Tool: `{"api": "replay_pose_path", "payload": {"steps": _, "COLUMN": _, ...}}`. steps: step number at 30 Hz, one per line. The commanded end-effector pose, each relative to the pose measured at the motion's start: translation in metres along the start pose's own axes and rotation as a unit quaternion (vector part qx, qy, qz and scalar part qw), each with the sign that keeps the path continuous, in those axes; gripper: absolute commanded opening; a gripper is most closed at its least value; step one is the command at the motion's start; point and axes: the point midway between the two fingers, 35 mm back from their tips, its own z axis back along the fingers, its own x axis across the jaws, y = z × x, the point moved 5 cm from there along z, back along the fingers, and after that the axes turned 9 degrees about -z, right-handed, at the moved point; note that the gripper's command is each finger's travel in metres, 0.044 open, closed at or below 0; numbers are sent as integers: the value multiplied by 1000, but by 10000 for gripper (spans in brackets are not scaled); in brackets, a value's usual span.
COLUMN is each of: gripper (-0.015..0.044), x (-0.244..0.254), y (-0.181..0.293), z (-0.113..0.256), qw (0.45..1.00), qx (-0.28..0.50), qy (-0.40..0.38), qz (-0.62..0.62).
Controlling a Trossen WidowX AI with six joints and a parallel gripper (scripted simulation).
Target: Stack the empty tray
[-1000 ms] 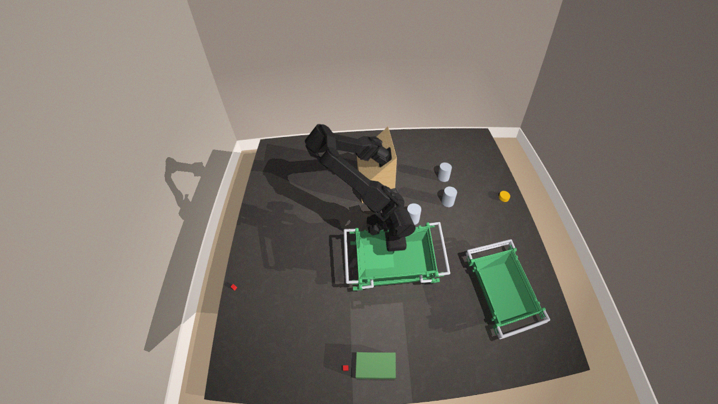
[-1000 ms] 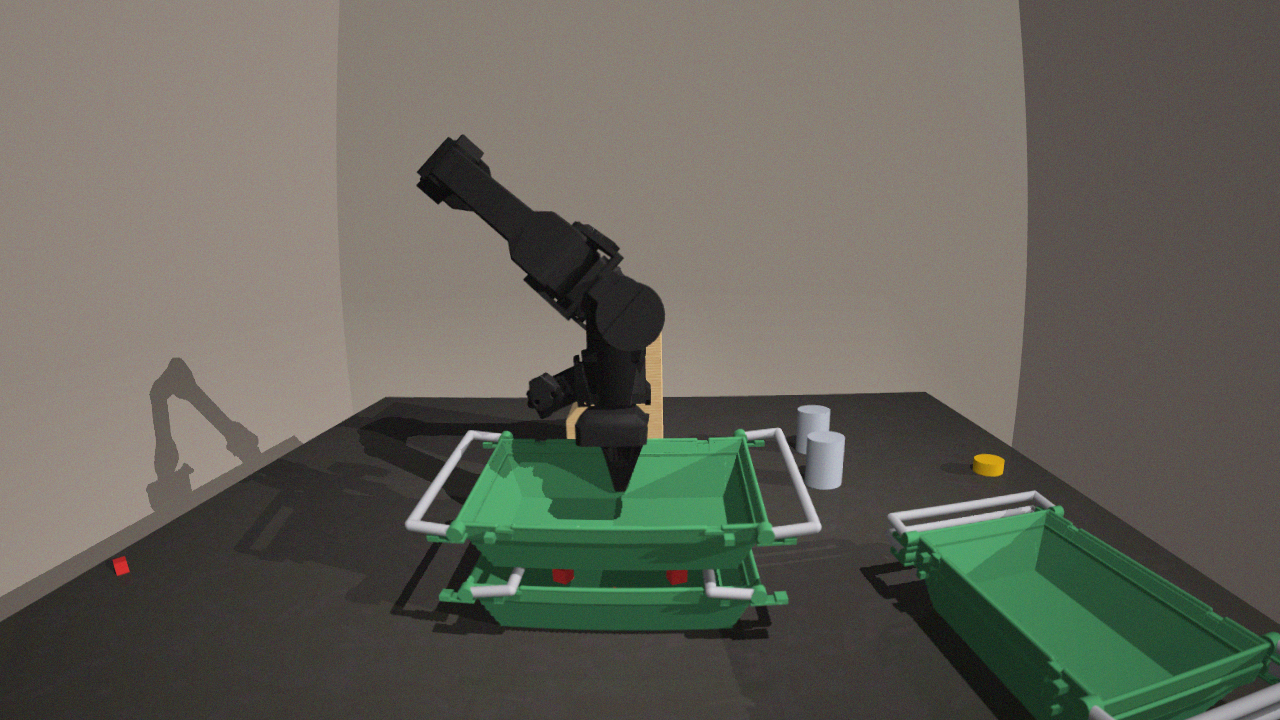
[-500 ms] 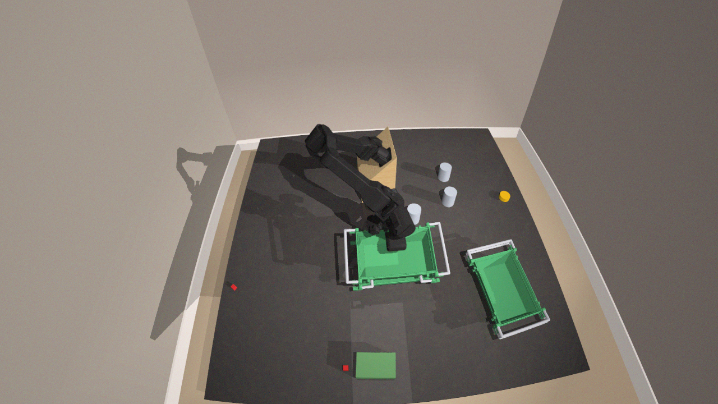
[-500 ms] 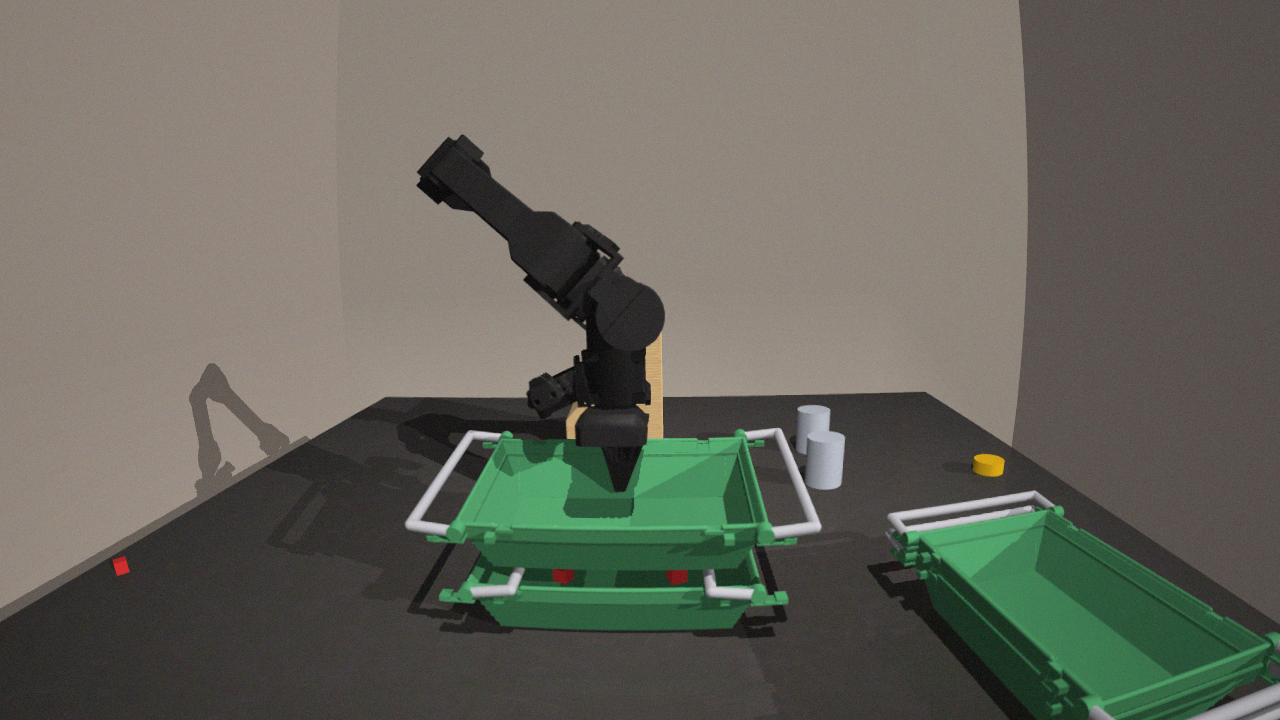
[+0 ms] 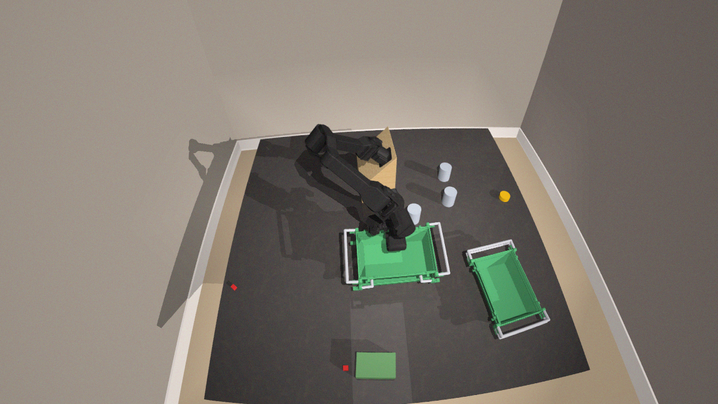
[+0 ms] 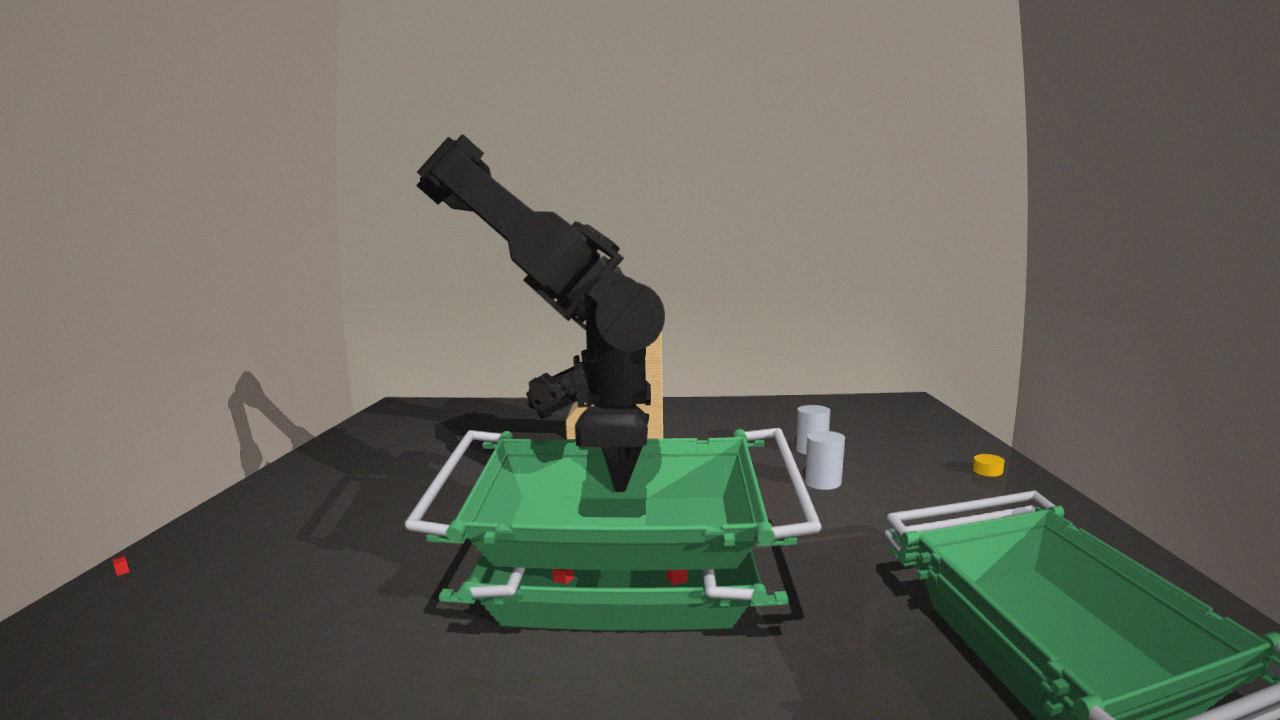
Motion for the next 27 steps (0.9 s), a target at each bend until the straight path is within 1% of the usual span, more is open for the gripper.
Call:
{"api": "replay_pose_path", "payload": {"steps": 1, "gripper": 0, "x": 0, "y": 0, "z": 0, "qw": 1000, "qx": 0, "qy": 0, "qz": 0}}
{"api": "replay_pose_path", "payload": {"steps": 9, "gripper": 0, "x": -7, "y": -3, "z": -13, "qw": 1000, "qx": -4, "qy": 12, "qz": 3}}
{"api": "replay_pose_path", "payload": {"steps": 27, "gripper": 0, "x": -7, "y": -3, "z": -13, "qw": 1000, "qx": -4, "qy": 12, "qz": 3}}
